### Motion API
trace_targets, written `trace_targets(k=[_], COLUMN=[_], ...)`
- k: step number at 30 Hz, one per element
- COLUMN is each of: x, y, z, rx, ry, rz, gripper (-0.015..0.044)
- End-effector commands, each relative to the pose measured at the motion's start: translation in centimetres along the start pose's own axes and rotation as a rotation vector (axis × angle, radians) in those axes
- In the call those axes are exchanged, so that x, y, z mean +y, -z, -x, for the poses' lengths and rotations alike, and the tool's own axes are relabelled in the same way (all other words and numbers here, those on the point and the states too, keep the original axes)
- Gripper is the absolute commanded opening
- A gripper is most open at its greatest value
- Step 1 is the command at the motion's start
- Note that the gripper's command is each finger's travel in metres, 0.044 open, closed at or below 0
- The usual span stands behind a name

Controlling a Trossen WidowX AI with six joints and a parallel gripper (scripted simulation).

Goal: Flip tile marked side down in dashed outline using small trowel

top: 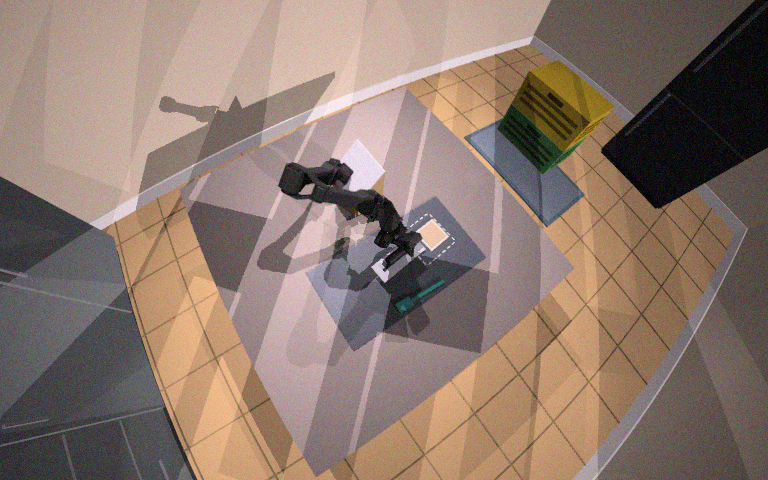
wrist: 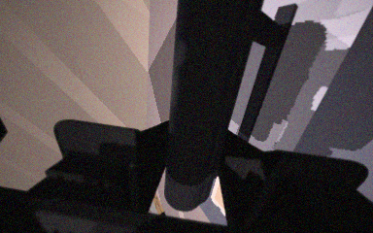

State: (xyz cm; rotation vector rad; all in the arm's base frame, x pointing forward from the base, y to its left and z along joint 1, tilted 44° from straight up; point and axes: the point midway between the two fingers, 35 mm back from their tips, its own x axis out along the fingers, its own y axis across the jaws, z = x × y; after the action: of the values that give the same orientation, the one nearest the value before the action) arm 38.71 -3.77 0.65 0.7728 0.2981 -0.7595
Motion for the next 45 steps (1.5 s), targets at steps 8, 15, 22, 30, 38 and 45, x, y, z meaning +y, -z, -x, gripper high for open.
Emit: trace_targets(k=[8,15,22,30,38,45], x=[1.3,1.6,1.6,1.6,1.6,1.6], y=[-2.6,-3.7,-3.7,-3.7,-3.7,-3.7], z=[1.5,2.1,2.1,2.1,2.1,2.1], rx=[0.003,0.003,0.003,0.003,0.003,0.003], ry=[-0.015,-0.015,-0.015,-0.015,-0.015,-0.015], rz=[0.002,0.002,0.002,0.002,0.002,0.002], gripper=[0.0,0.0,0.0,0.0,0.0,0.0])
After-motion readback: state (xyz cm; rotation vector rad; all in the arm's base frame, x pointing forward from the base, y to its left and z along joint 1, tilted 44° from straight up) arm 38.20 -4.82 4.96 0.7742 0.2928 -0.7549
